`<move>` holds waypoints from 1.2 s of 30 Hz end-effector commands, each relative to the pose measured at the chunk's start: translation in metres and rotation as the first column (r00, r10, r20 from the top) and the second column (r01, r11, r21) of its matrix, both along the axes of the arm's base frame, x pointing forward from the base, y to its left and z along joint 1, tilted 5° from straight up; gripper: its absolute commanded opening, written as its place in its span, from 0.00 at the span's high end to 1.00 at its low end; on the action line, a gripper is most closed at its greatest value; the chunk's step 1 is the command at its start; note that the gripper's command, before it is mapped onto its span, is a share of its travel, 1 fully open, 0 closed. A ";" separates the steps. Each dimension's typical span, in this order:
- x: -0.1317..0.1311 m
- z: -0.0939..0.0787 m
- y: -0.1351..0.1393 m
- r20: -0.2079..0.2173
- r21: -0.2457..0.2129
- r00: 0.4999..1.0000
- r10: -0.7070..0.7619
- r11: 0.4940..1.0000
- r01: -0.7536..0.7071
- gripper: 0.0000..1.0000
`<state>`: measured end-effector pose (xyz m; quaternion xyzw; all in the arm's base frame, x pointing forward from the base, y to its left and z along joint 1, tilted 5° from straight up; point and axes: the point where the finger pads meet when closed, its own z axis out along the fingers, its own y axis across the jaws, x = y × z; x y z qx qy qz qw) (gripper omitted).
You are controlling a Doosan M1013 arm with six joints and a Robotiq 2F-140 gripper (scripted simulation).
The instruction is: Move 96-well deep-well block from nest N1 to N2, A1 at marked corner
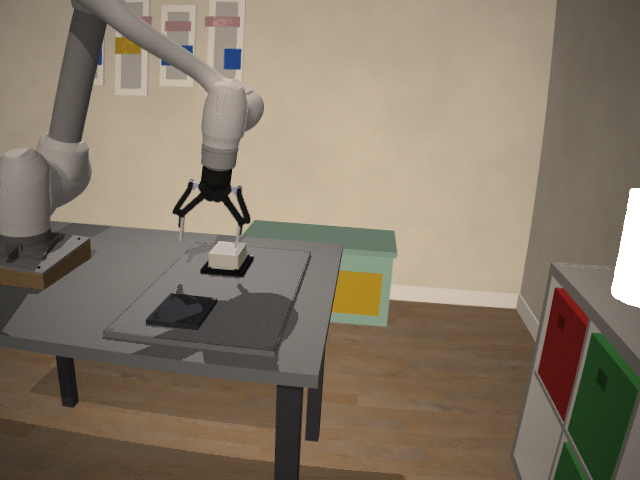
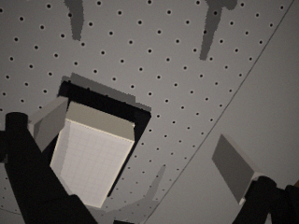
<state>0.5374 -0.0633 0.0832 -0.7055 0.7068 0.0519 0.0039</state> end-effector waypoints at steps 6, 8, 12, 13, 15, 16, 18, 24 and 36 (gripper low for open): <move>0.020 -0.003 0.035 0.041 -0.087 0.996 -0.083 0.992 0.087 0.00; 0.024 -0.003 0.044 0.045 -0.092 0.995 -0.089 0.991 0.092 0.00; 0.028 -0.003 0.053 0.068 -0.113 0.991 -0.114 0.986 0.121 0.00; 0.031 -0.003 0.058 0.068 -0.113 0.991 -0.114 0.986 0.121 0.00; 0.035 -0.004 0.067 0.089 -0.126 0.987 -0.135 0.981 0.145 0.00; 0.037 -0.004 0.072 0.093 -0.129 0.986 -0.139 0.980 0.150 0.00; 0.041 -0.004 0.081 0.093 -0.129 0.986 -0.139 0.980 0.150 0.00; 0.047 -0.003 0.098 0.121 -0.142 0.979 -0.163 0.973 0.179 0.00; 0.047 -0.005 0.098 0.121 -0.142 0.979 -0.163 0.973 0.179 0.00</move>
